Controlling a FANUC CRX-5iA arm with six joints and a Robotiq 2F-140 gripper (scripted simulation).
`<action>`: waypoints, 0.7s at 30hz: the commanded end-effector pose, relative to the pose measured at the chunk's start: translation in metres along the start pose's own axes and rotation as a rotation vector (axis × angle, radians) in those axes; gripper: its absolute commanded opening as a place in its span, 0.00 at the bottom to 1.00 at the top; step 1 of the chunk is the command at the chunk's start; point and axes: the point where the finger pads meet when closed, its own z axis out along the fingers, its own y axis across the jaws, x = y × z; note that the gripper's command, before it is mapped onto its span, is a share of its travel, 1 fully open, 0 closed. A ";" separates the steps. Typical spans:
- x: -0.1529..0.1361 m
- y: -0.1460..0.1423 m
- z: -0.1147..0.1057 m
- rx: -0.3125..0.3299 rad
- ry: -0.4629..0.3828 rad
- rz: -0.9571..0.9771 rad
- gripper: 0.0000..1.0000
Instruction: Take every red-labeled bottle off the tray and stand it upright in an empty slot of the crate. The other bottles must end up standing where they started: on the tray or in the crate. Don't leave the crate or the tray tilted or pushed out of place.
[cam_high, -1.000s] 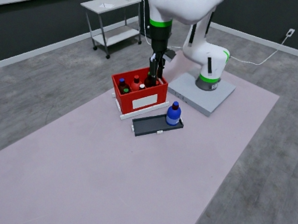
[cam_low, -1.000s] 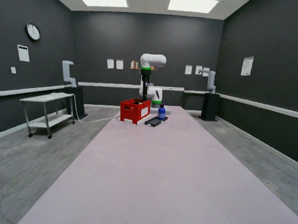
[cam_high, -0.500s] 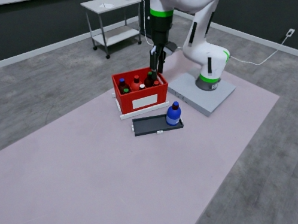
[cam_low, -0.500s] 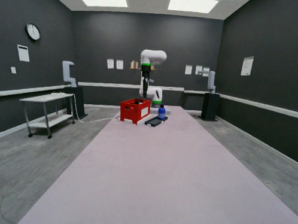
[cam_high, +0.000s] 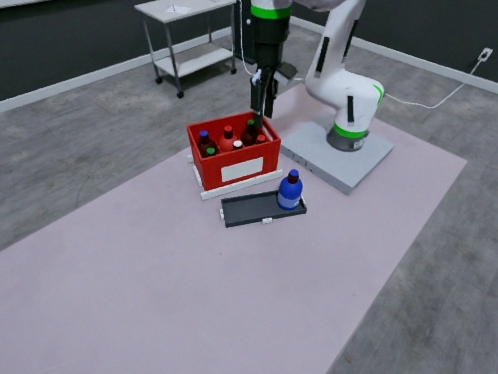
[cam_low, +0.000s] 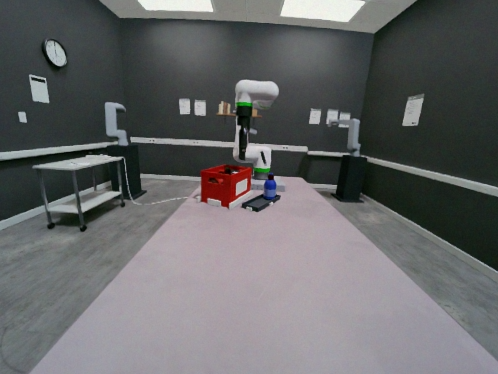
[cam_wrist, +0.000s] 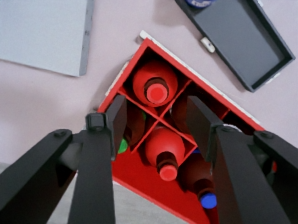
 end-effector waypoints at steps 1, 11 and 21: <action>0.000 0.000 -0.002 -0.001 -0.001 0.000 0.44; 0.000 0.000 -0.002 -0.001 -0.001 0.000 0.10; 0.000 0.000 -0.002 -0.001 -0.001 0.000 0.10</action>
